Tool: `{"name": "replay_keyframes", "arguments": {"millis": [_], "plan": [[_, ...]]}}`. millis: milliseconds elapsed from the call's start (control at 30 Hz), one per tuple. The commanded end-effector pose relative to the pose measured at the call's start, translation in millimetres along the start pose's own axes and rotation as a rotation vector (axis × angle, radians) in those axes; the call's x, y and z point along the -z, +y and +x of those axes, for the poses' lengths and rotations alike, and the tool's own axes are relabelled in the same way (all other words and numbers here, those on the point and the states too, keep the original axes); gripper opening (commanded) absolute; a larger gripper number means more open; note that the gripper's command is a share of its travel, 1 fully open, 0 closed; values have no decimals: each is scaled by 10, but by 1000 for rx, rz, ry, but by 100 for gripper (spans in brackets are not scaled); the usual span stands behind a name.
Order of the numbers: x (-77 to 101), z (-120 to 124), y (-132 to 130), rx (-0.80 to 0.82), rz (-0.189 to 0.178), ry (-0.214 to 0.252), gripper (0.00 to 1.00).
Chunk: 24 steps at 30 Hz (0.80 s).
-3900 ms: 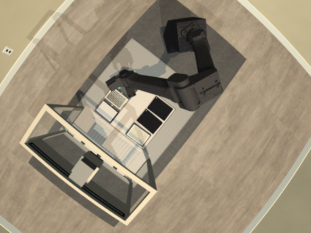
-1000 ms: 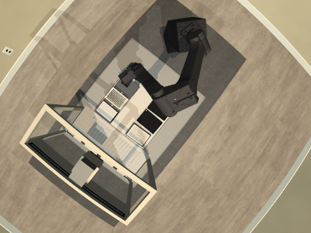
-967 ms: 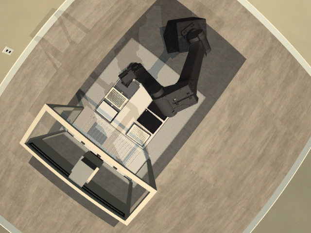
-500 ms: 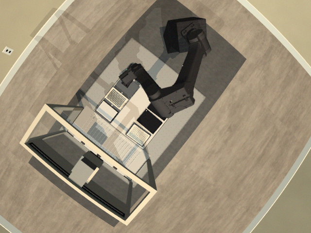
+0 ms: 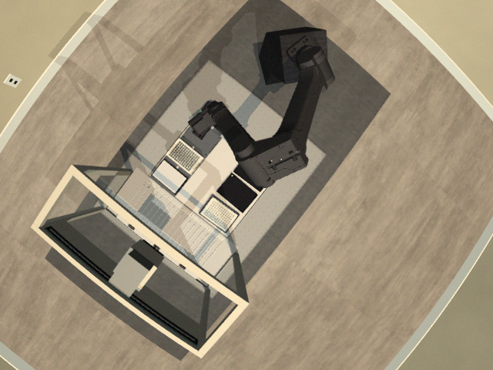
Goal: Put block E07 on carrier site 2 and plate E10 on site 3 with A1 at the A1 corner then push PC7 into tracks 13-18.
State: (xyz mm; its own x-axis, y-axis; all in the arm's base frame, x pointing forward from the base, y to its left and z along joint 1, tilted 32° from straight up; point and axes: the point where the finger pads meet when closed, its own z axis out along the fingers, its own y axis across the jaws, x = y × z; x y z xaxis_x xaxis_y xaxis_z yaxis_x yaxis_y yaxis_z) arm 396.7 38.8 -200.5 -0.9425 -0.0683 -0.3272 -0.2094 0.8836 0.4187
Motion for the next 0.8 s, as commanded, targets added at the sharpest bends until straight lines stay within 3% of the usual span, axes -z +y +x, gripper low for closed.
{"name": "replay_keyframes", "arguments": {"millis": [0,767], "plan": [[0,-64,-4,-12,3,-2,80],[57,-234,15,0,6,-20,80]]}}
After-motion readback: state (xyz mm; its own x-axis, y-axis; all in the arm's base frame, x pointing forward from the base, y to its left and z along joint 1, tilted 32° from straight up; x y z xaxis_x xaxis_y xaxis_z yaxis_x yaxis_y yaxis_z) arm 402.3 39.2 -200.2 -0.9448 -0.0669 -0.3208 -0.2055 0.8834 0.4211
